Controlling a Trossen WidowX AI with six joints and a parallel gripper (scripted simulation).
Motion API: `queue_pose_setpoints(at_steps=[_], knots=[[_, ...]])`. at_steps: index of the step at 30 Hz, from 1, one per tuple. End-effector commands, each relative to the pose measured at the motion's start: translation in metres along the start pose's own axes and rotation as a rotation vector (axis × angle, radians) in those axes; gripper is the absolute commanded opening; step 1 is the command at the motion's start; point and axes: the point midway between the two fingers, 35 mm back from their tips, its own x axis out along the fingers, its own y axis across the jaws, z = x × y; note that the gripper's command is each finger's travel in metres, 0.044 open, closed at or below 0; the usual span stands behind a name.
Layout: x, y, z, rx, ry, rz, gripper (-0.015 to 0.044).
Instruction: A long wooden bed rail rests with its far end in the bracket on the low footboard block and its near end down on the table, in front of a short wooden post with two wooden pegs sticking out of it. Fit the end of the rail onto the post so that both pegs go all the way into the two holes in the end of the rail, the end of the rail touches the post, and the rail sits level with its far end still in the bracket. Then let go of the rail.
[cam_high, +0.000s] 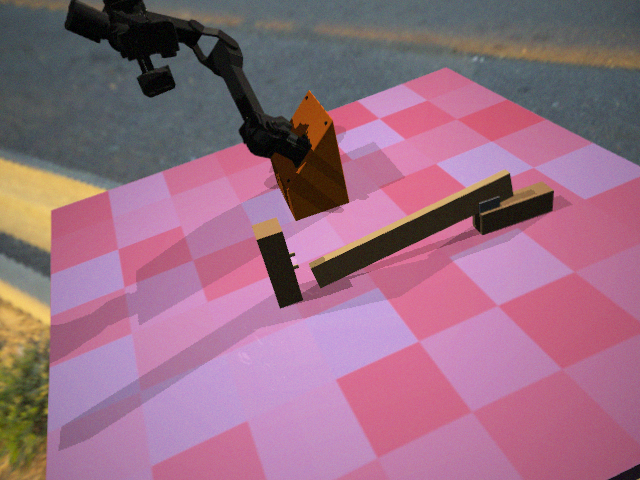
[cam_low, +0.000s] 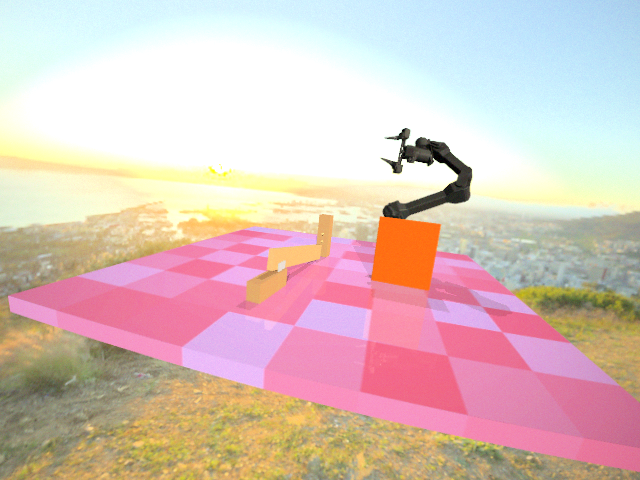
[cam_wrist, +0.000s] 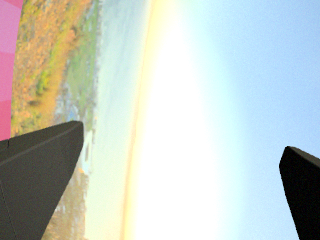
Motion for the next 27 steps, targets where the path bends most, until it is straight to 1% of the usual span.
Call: queue_pose_setpoints(at_steps=[1,2,6,10,13,20,23,27], knots=[[0.002,0.001,-0.002,0.009,-0.003,0.007,0.0426],[0.009,0.006,-0.006,0.037,-0.011,0.028,0.044],[0.061,0.044,-0.03,0.235,-0.065,0.205,0.044],[0.116,0.089,-0.039,0.403,-0.106,0.409,0.044],[0.147,0.113,-0.027,0.514,-0.142,0.534,0.044],[0.22,0.198,0.008,0.626,-0.107,0.938,0.044],[0.241,0.234,0.032,0.624,-0.067,1.104,0.044],[0.259,0.28,0.067,0.576,0.009,1.305,0.044]])
